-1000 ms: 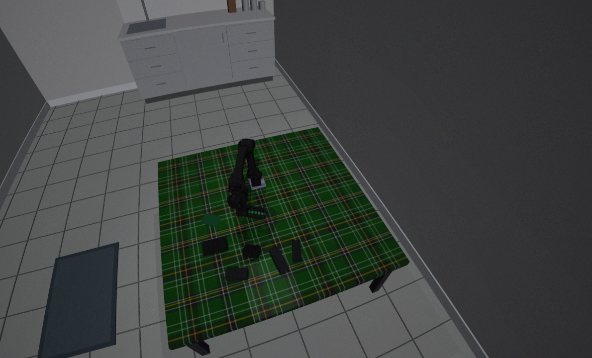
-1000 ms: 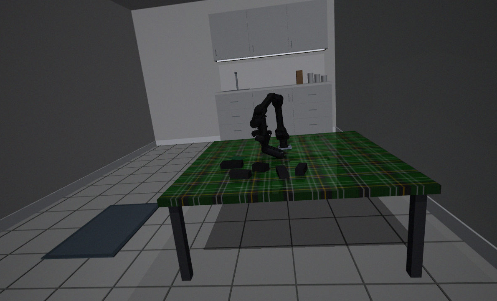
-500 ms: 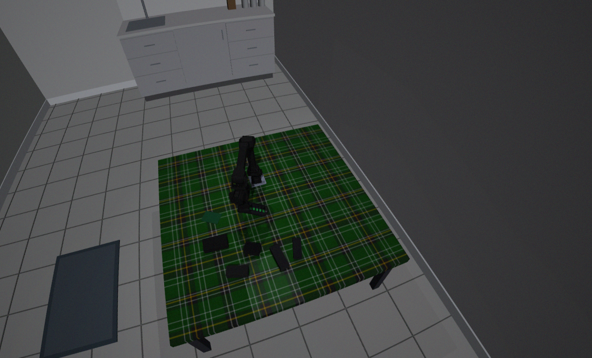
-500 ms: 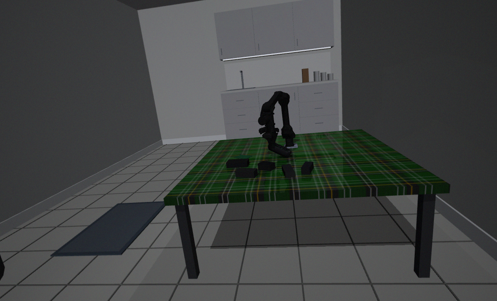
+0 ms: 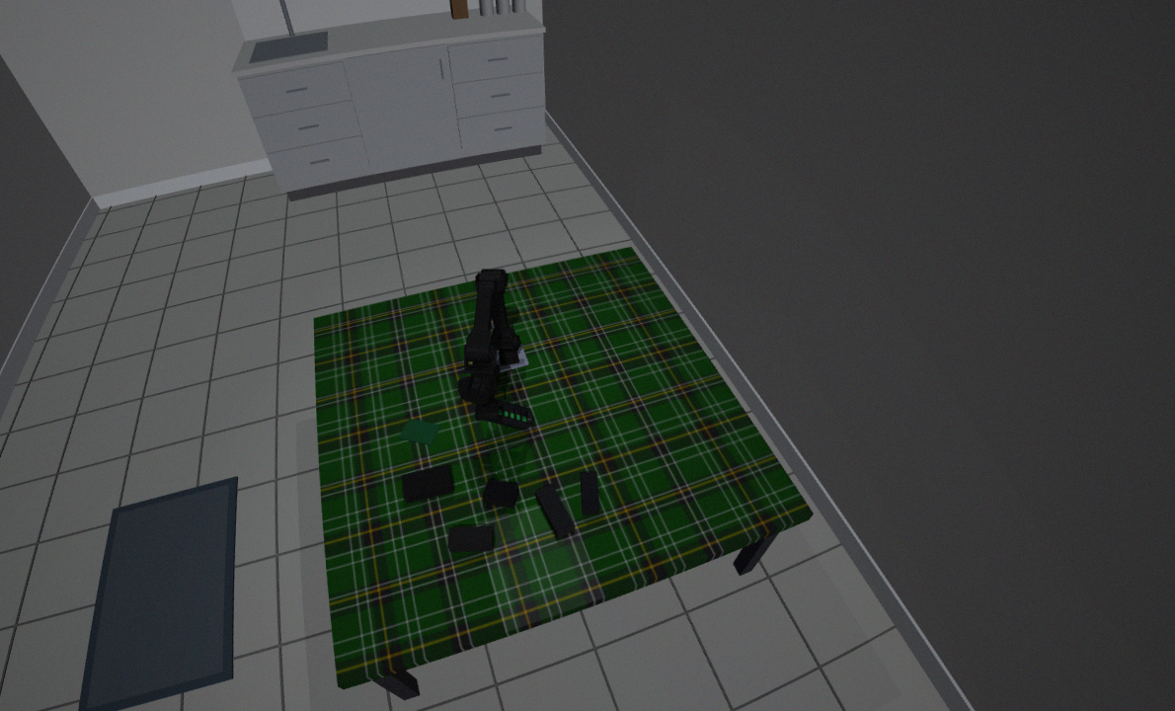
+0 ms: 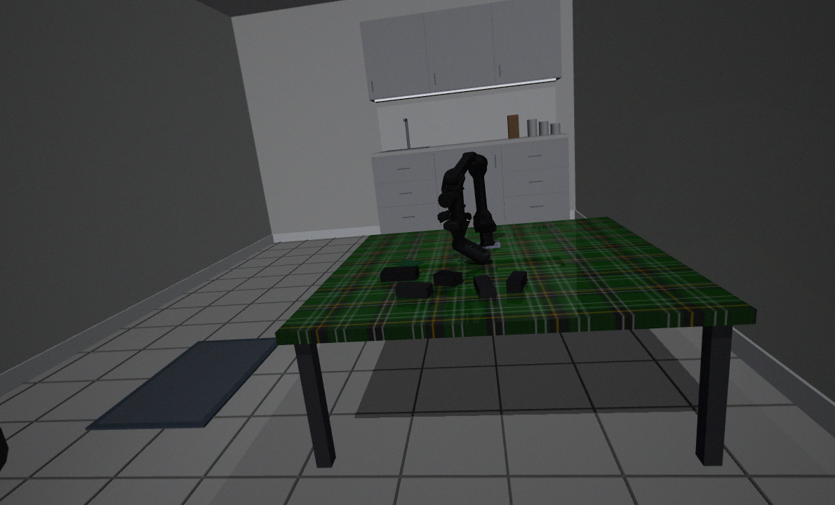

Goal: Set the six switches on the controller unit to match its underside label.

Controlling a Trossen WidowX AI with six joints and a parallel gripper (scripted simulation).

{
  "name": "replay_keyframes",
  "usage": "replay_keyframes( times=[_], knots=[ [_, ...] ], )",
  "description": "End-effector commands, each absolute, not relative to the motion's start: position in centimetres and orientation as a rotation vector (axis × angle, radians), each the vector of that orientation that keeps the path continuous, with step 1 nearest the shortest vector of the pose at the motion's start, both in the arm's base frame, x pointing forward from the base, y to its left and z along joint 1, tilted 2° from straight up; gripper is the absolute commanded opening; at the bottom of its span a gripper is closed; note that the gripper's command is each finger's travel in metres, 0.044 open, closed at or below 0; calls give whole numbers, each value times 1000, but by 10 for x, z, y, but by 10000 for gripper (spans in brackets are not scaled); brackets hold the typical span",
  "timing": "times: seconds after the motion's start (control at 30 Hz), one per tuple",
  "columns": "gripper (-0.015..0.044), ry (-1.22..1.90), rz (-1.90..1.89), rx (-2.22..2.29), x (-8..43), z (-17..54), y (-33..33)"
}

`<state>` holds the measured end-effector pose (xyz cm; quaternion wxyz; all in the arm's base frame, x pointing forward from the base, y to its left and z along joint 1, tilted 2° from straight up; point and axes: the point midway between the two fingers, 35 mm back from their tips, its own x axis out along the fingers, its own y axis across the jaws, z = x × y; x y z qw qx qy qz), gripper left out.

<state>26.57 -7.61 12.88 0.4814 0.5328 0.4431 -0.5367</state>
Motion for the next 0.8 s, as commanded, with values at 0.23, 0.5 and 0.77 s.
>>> replay_keyframes(
  times=[0.23,0.5,0.77],
  knots=[
    [336,1062,-1316,1290,267,135,-68],
    [336,1053,-1323,1280,267,139,-62],
    [336,1042,-1331,1267,268,142,-56]
  ],
)
